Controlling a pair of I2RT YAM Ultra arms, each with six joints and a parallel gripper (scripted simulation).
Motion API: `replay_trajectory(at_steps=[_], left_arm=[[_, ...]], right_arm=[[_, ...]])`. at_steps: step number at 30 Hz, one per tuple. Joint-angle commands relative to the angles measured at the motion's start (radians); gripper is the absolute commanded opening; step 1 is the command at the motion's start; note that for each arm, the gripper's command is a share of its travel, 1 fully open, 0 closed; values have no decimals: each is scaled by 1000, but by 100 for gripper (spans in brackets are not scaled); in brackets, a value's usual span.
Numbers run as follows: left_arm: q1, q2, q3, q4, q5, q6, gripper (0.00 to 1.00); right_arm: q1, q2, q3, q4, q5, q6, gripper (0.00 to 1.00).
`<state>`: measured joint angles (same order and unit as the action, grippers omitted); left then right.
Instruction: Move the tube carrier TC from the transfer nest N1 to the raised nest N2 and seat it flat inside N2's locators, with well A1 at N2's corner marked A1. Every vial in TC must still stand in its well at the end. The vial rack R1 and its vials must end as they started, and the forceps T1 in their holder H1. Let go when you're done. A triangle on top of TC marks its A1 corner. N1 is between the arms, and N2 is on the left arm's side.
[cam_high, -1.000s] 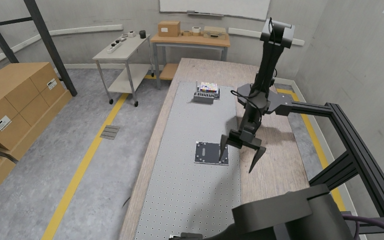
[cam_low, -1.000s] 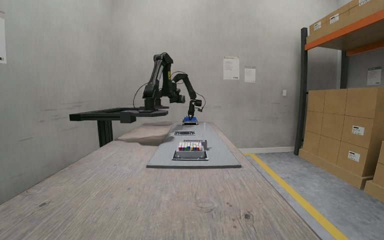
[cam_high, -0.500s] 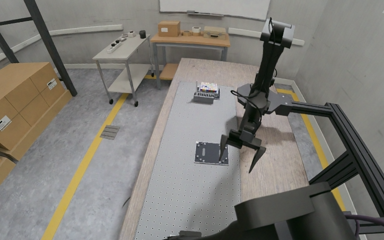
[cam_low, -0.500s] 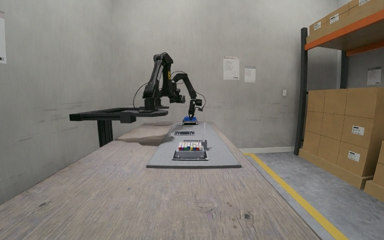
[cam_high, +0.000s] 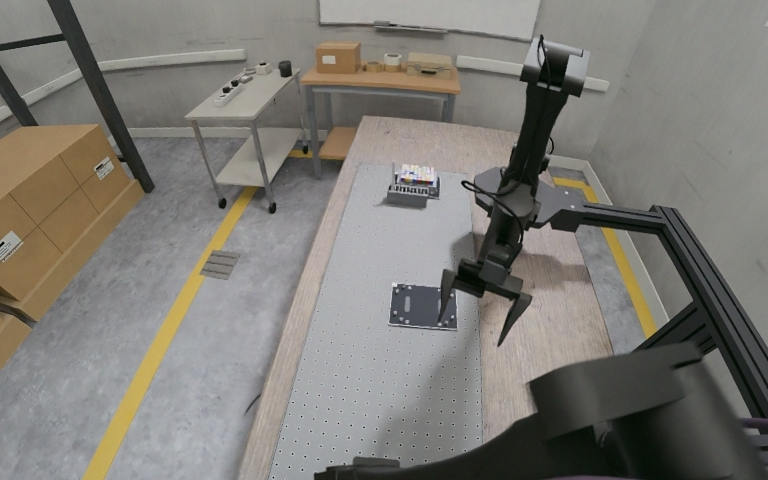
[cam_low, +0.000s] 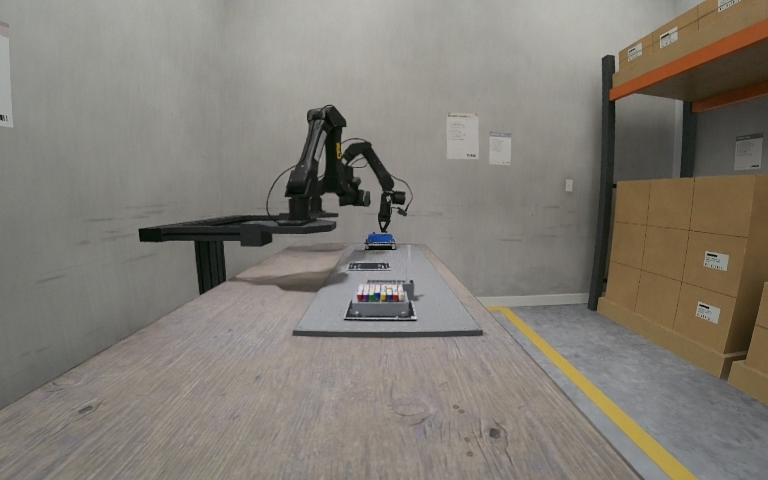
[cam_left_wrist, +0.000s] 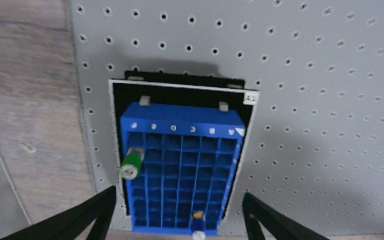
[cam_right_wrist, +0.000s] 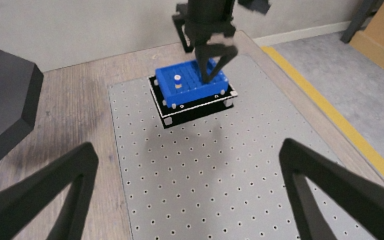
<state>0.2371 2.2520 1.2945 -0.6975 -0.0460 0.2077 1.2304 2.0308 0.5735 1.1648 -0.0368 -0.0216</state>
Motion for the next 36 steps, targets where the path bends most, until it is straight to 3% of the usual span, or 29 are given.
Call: replay_trajectory(at_steps=[1, 11, 18, 32, 36], left_arm=[[-11, -55, 38, -55, 9, -12, 100], [13, -37, 12, -66, -6, 0, 100], [16, -94, -56, 69, 1, -28, 100], [31, -505, -605, 490, -13, -108, 100], [29, -556, -670, 540, -17, -116, 100]], right_arm=[[6, -15, 14, 19, 3, 4, 100], [6, -15, 14, 19, 3, 4, 100], [6, -15, 14, 19, 3, 4, 100], [6, -15, 14, 19, 3, 4, 100], [6, -15, 14, 19, 3, 4, 100]])
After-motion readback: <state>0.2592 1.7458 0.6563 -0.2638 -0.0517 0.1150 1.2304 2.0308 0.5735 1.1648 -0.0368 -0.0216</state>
